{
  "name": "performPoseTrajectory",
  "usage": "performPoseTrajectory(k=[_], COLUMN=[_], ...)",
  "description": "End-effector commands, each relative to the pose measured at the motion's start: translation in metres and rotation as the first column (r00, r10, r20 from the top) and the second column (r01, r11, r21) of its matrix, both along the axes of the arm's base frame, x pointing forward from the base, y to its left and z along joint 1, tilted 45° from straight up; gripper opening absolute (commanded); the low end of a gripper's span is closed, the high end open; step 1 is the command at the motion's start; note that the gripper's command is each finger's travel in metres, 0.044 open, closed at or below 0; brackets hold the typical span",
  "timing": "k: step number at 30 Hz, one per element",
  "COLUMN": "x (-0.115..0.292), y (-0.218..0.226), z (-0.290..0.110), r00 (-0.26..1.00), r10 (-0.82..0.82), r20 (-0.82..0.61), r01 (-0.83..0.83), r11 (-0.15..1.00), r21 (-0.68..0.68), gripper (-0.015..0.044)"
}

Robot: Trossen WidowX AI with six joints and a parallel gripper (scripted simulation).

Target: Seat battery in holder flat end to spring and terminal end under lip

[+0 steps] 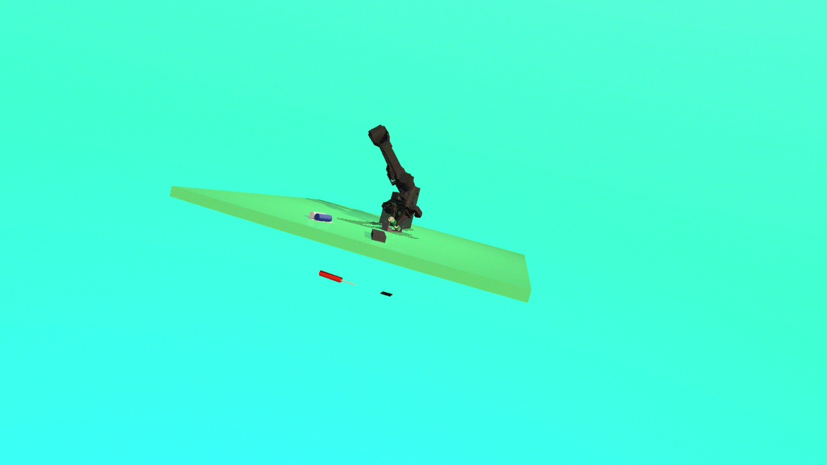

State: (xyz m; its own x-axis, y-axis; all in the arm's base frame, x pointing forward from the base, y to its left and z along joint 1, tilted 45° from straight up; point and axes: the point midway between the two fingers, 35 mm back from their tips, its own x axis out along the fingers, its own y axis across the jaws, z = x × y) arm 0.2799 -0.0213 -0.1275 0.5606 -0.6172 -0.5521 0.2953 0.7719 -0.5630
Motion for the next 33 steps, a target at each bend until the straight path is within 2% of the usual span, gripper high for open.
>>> performPoseTrajectory(k=[1,33], x=[-0.0059,-0.0065], y=[-0.0017,-0.0022], z=[-0.0028,-0.0027], r00=[1.0,1.0], r10=[0.001,0.016], r20=[-0.02,-0.022], r01=[-0.001,-0.015], r11=[1.0,1.0], r21=[0.001,0.018], gripper=[0.0088,0.0088])
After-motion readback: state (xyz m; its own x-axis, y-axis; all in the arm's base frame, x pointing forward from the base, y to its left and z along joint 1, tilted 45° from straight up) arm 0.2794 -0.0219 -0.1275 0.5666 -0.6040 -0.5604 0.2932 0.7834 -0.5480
